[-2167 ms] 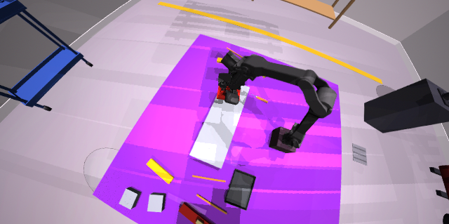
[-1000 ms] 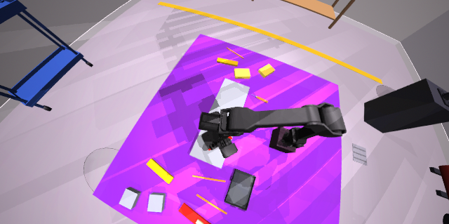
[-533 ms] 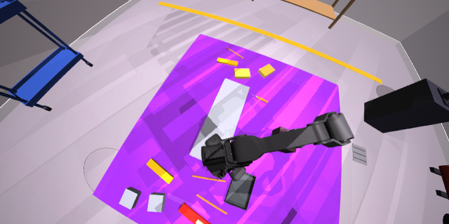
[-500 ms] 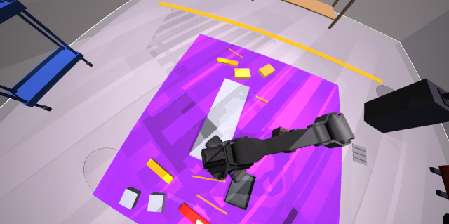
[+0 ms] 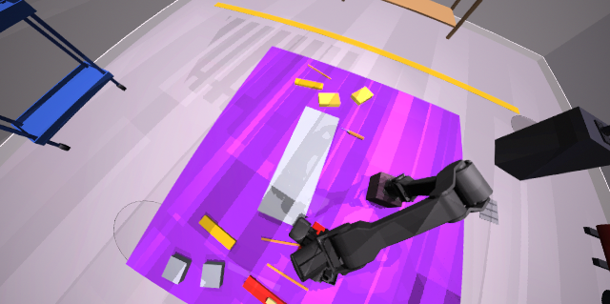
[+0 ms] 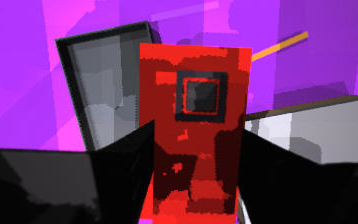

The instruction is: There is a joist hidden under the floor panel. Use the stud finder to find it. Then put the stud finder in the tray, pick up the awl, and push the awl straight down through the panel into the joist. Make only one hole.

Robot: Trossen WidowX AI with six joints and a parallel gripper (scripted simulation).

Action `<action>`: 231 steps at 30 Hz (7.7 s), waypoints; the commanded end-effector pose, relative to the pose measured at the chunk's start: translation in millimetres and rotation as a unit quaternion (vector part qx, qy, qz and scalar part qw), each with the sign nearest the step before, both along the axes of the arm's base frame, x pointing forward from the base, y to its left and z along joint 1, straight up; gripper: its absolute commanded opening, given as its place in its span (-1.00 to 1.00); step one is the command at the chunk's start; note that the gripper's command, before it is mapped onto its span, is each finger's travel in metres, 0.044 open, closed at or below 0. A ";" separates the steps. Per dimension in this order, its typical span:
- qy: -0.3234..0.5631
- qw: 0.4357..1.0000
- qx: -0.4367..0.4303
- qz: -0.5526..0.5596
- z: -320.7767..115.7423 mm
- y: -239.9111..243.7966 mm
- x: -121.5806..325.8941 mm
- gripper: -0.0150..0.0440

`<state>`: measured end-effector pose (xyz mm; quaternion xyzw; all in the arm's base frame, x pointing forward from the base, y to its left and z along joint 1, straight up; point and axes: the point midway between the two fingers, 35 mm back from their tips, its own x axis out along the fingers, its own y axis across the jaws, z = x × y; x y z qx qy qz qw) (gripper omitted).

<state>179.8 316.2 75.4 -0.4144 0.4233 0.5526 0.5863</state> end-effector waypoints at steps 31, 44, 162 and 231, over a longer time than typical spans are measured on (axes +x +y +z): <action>0.000 0.993 -0.001 0.119 -41.7 27.3 -86.7 -0.49; 0.000 0.993 -0.001 0.119 -72.6 27.2 -86.7 -0.49; 0.128 -0.643 0.149 -0.740 -85.7 -518.5 15.5 1.00; 0.128 -0.643 0.149 -0.740 -122.1 -517.4 15.0 -0.49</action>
